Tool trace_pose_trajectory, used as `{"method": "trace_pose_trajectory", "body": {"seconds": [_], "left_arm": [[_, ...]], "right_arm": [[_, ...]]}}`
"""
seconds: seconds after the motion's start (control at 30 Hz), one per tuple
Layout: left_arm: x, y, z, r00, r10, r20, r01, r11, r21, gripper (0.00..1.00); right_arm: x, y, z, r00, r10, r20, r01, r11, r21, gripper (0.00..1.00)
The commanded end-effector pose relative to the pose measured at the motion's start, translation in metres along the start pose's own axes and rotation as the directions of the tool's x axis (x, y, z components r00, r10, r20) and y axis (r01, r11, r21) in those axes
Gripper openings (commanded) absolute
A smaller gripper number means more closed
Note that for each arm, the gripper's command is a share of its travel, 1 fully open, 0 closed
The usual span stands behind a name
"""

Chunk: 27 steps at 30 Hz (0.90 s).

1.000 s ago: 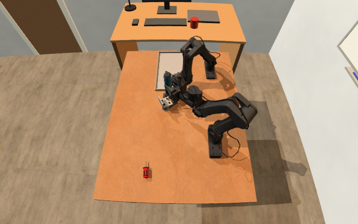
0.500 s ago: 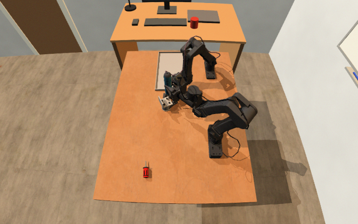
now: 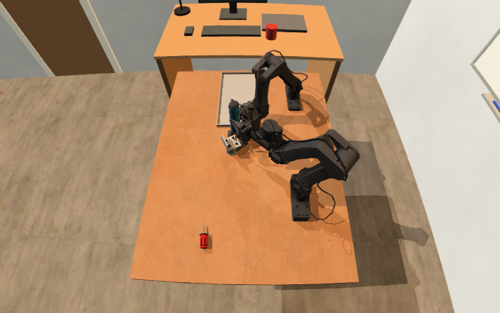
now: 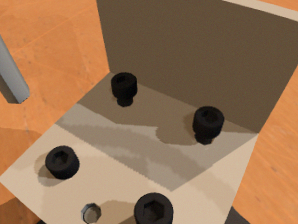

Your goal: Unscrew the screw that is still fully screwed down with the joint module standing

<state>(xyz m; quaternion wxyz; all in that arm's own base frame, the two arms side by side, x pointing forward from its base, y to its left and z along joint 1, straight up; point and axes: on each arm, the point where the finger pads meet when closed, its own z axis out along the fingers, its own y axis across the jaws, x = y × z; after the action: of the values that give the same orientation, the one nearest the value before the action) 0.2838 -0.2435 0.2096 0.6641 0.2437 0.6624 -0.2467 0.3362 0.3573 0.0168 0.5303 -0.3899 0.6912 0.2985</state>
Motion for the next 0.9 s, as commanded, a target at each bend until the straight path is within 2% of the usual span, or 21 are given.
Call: {"method": "trace_pose_trajectory", "body": {"seconds": [0.0,0.87], "left_arm": [[-0.0457,0.0004,0.0021,0.988,-0.005,0.153,0.006,1.0,-0.005,0.42],[-0.044,0.0012,0.0026,0.989,-0.005,0.146,0.006,1.0,-0.007,0.42]], "right_arm": [[0.0159,0.0057,-0.0023,0.999,0.019,-0.044,-0.02,1.0,-0.013,0.59],[0.0159,0.0057,-0.0023,0.999,0.019,-0.044,-0.02,1.0,-0.013,0.59]]}}
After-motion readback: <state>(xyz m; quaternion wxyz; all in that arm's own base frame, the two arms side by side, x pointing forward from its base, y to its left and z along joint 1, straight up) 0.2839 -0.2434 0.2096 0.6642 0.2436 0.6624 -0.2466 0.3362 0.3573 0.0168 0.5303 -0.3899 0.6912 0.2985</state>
